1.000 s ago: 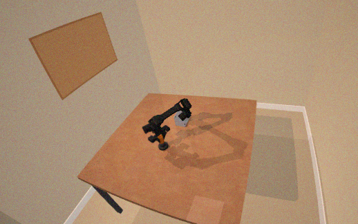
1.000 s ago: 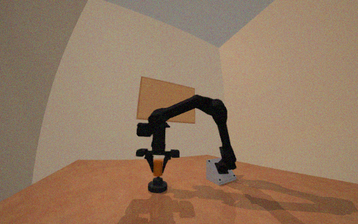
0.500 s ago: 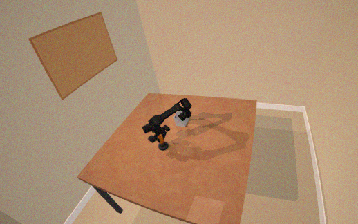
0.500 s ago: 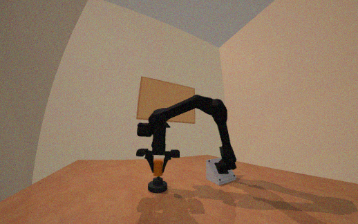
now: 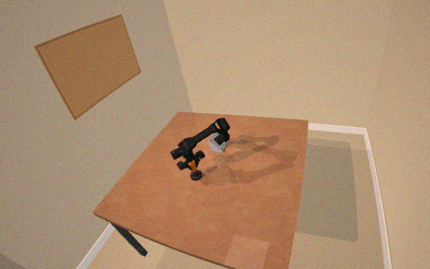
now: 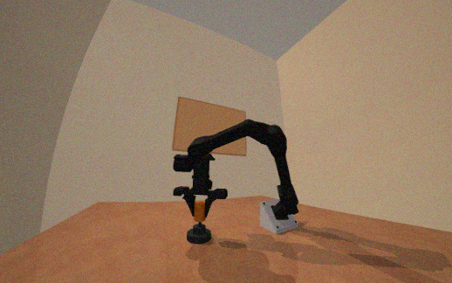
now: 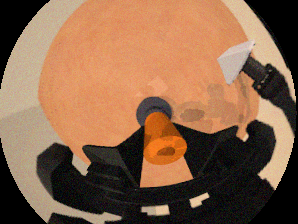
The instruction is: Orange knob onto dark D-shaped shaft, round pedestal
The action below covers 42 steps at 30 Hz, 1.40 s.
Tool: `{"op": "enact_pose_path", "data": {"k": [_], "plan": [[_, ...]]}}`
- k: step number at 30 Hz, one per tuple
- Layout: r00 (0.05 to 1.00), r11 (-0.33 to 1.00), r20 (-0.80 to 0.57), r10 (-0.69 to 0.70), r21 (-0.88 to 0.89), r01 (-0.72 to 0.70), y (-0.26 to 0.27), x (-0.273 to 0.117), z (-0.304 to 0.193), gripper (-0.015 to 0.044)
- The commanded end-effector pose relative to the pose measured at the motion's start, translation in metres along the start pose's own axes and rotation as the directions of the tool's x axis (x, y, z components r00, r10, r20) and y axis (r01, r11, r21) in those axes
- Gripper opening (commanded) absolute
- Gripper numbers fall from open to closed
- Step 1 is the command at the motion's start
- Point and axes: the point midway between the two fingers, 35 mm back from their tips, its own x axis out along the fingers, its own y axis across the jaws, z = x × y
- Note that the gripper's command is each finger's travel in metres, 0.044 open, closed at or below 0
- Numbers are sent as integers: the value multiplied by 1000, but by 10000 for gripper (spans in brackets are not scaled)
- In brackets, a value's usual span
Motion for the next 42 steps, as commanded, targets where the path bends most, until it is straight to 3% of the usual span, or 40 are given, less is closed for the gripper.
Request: {"op": "enact_pose_path", "data": {"k": [1, 28, 35, 42], "plan": [[1000, 1000, 2, 3, 28, -3, 1, 0, -3, 0], [1000, 1000, 2, 2, 28, -3, -1, -1, 0, 0], [1000, 974, 2, 2, 225, -3, 0, -2, -1, 0], [1000, 972, 2, 3, 235, -3, 2, 1, -2, 0]]}}
